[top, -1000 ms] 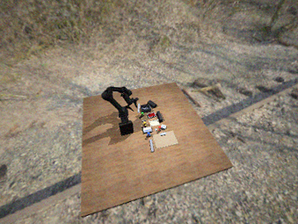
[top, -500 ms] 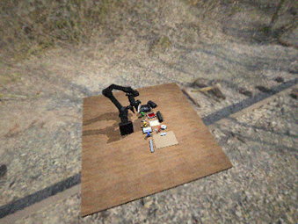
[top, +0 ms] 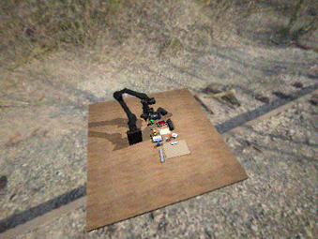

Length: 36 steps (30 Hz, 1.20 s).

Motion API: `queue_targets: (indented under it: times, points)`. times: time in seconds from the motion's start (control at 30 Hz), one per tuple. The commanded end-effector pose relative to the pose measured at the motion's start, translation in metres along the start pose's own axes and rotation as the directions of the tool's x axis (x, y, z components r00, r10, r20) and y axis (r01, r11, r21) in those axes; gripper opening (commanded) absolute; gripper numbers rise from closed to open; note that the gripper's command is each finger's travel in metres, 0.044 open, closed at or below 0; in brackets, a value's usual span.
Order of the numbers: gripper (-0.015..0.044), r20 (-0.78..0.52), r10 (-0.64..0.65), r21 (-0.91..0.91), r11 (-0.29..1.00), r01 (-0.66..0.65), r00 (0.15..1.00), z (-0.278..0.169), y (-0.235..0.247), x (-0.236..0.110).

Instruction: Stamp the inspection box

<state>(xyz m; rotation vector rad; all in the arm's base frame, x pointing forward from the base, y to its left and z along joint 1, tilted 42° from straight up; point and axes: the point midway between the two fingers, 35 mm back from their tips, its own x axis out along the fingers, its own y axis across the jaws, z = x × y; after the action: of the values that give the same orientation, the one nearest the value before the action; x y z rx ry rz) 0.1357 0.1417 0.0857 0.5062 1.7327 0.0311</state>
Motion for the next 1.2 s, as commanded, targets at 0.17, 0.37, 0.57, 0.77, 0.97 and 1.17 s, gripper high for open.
queue_targets:
  times: [0.17, 0.37, 0.57, 0.77, 0.97, 1.17]
  points:
    - [0.0226, -0.139, 0.314, -0.476, 0.811, -0.341, 0.939, 0.047, 0.023, -0.01]
    - [0.0226, -0.139, 0.314, -0.476, 0.811, -0.341, 0.939, 0.047, 0.023, -0.01]
    - [0.0226, -0.139, 0.314, -0.476, 0.811, -0.341, 0.939, 0.047, 0.022, -0.01]
    - [0.0226, -0.139, 0.314, -0.476, 0.811, -0.341, 0.939, 0.047, 0.022, -0.009]
    - [0.0226, -0.138, 0.312, -0.476, 0.811, -0.339, 0.94, 0.048, 0.025, -0.001]
    - [0.0226, -0.137, 0.311, -0.477, 0.812, -0.338, 0.94, 0.047, 0.028, 0.008]
